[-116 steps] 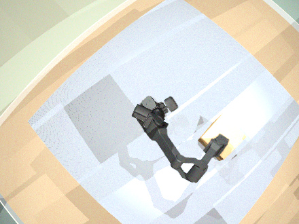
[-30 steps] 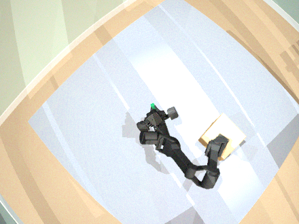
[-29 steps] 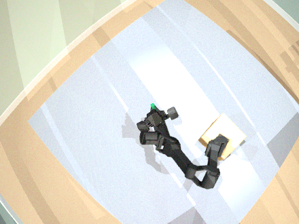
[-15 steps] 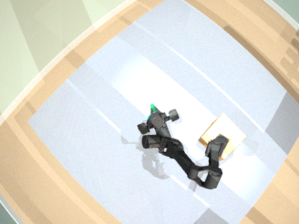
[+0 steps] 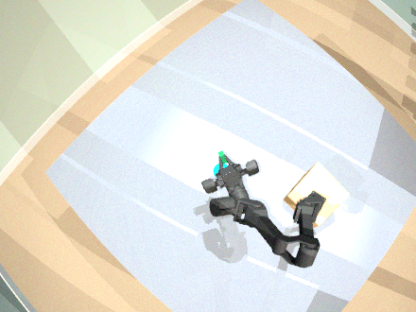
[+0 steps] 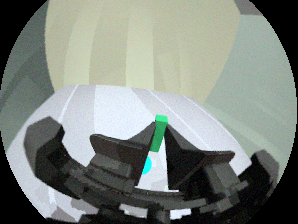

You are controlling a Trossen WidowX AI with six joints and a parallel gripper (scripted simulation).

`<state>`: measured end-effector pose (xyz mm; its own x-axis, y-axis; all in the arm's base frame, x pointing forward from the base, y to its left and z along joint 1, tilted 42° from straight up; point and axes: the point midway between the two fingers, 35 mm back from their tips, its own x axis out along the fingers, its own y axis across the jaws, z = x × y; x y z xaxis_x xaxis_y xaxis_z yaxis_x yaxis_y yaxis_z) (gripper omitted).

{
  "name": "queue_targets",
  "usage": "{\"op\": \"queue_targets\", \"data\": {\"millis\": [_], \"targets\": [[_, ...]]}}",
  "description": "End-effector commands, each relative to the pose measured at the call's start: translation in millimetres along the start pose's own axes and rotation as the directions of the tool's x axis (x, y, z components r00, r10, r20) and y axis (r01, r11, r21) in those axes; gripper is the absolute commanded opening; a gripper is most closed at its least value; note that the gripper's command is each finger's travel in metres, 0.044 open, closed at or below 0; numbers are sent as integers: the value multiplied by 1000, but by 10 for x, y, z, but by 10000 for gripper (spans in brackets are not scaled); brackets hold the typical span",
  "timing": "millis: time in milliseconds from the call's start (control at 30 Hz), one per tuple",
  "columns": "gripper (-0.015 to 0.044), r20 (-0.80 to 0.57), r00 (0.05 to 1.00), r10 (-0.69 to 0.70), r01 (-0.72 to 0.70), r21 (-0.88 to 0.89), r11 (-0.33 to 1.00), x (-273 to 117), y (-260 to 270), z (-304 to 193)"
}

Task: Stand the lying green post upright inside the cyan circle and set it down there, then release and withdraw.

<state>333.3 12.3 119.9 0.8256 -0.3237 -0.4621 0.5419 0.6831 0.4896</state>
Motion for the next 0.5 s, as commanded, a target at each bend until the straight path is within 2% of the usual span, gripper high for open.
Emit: {"op": "queue_targets", "data": {"millis": [0,467], "targets": [[23,27,1000,3,-4,22,1000,-31,-24,6],[23,109,994,27,-38,94,995,-140,-44,46]]}}
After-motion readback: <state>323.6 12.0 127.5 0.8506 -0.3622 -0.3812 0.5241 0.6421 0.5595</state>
